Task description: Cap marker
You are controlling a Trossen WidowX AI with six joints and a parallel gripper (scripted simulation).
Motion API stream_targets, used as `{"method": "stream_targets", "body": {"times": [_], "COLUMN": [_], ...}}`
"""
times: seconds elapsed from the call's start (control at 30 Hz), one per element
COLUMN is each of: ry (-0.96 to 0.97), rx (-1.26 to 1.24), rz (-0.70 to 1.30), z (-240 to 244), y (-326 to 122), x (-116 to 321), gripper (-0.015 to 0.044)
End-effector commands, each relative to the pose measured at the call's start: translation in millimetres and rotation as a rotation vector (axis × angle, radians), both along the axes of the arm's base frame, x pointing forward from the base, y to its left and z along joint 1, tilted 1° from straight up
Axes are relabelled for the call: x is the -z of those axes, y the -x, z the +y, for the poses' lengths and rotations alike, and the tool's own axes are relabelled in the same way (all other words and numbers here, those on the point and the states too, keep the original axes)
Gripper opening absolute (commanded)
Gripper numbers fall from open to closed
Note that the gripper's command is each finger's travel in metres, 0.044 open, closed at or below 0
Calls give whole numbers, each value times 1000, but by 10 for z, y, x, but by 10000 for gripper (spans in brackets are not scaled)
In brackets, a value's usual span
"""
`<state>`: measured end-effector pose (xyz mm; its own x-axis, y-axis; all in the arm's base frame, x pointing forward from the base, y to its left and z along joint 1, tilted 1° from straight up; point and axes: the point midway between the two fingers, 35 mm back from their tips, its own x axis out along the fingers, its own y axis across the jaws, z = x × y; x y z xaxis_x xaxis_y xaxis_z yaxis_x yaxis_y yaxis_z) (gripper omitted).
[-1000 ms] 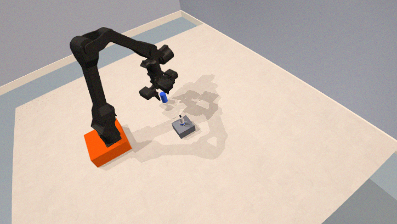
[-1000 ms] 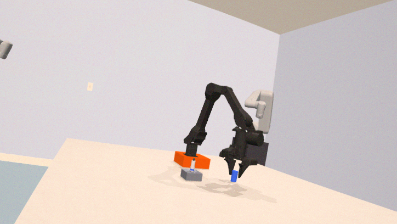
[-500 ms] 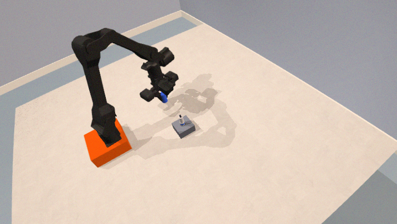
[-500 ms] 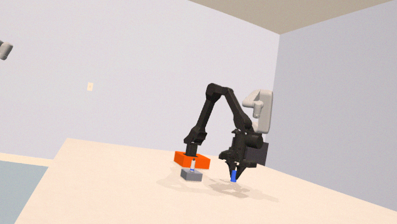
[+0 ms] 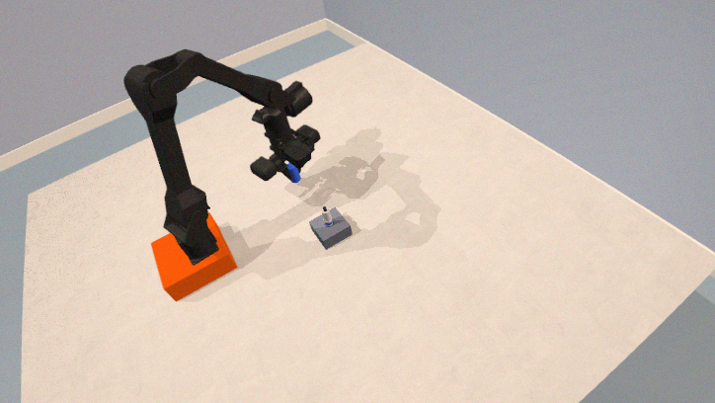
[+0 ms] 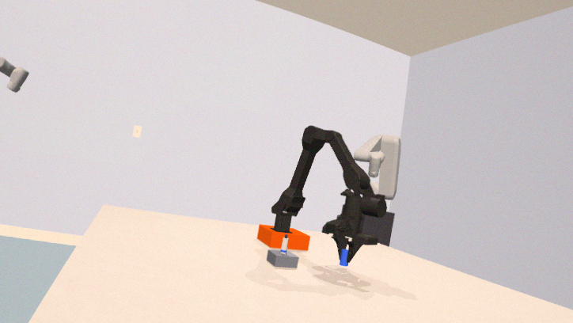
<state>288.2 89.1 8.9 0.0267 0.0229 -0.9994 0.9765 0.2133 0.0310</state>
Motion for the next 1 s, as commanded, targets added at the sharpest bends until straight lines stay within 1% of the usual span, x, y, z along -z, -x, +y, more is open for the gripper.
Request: {"method": "stream_targets", "body": {"times": [0.0, 0.4, 0.53, 0.97], "ry": [-2, 4, 5, 9], "rx": [-4, 8, 10, 10], "rz": [-12, 2, 4, 2], "z": [7, -4, -11, -412], "y": [-29, -3, 2, -74], "x": [-105, -458, -501, -585], "gripper": [0, 0, 0, 0]}}
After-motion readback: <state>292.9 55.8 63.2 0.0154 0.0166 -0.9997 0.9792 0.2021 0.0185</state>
